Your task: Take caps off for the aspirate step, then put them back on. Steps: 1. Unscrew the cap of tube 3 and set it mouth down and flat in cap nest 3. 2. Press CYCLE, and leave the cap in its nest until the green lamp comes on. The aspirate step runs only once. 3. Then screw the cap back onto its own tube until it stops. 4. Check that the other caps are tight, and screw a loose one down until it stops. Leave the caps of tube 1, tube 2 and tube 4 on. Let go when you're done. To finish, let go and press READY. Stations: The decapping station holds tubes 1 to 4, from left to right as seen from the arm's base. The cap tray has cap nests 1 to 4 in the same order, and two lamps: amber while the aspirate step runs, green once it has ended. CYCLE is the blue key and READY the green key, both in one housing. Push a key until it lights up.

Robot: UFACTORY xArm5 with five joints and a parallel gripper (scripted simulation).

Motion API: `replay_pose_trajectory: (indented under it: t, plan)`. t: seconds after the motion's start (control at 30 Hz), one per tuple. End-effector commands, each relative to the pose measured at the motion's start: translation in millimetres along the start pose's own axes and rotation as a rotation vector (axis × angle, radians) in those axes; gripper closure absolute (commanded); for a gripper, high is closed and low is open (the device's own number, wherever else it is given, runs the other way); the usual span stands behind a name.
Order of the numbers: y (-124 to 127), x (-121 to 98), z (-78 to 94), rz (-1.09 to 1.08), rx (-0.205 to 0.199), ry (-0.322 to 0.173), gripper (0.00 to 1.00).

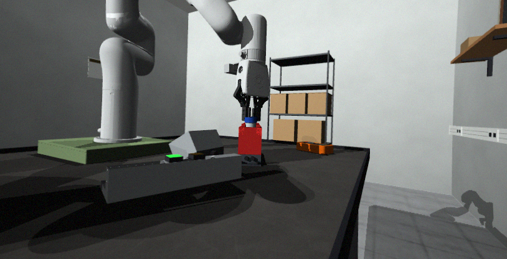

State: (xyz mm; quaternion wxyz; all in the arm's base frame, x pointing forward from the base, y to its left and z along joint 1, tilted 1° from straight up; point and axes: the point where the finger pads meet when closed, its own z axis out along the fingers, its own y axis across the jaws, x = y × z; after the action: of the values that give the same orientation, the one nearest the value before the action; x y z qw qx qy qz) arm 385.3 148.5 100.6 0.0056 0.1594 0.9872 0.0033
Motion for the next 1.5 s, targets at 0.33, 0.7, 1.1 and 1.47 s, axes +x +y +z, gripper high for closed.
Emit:
replay_pose_trajectory:
  t: [0.33,0.7,1.1,1.47]
  plan:
    - [0.6,-0.8,-0.9,0.249,0.003,-0.008,1.00]
    - [0.6,-0.8,-0.6,0.679,0.001,-0.008,1.00]
    - [0.6,-0.9,-0.2,1.272,-0.002,-0.008,1.00]
    - [0.6,-0.9,0.0,1.570,-0.003,-0.009,1.00]
